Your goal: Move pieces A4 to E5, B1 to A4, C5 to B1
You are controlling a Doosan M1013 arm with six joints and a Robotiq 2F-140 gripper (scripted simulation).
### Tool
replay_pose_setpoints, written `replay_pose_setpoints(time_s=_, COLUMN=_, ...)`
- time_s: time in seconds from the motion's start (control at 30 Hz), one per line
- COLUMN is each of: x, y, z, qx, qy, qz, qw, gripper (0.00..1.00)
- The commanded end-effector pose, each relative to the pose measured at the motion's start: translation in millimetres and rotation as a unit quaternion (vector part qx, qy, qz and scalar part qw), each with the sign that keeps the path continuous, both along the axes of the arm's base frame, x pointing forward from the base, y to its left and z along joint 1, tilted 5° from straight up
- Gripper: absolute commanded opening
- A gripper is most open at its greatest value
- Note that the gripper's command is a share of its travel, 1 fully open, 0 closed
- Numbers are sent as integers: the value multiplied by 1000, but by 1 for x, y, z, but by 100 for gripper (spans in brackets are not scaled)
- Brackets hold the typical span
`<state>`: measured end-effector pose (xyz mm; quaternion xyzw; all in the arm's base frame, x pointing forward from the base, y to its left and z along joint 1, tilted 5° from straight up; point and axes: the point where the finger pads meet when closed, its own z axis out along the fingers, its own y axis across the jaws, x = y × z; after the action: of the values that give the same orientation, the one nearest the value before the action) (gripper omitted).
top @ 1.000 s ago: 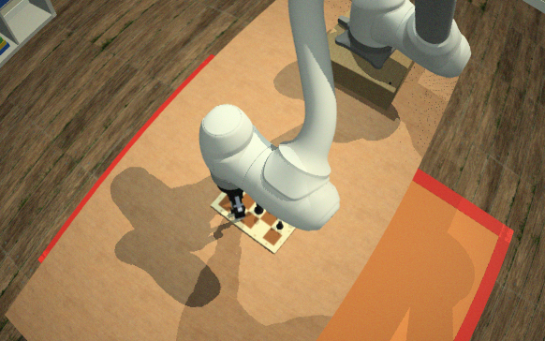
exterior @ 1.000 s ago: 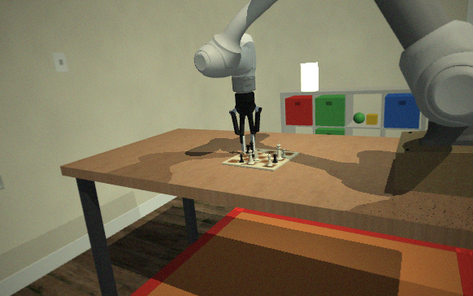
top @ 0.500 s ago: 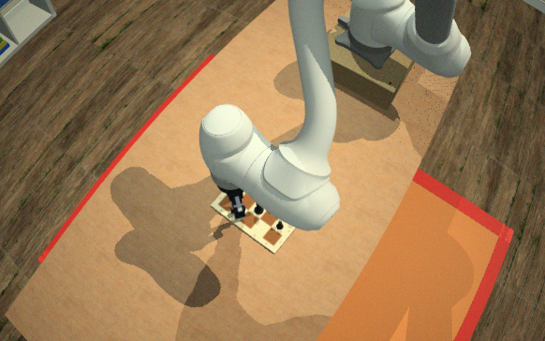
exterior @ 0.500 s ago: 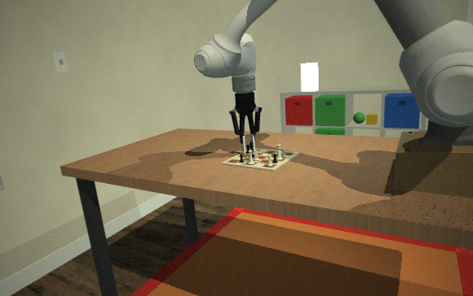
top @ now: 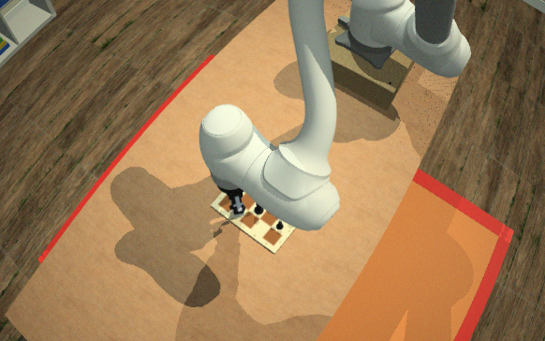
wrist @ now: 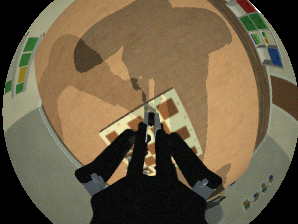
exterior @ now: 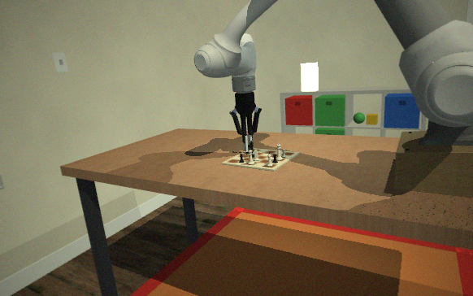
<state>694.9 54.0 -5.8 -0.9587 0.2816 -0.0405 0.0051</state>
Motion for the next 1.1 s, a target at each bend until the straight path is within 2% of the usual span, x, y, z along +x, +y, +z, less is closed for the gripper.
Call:
replay_pose_setpoints(time_s=0.0, x=0, y=0, z=0, qx=0, qy=0, qz=0, qw=1000, gripper=0)
replay_pose_setpoints(time_s=1.07, x=0, y=0, z=3, qx=0, qy=0, qz=0, qw=1000, gripper=0)
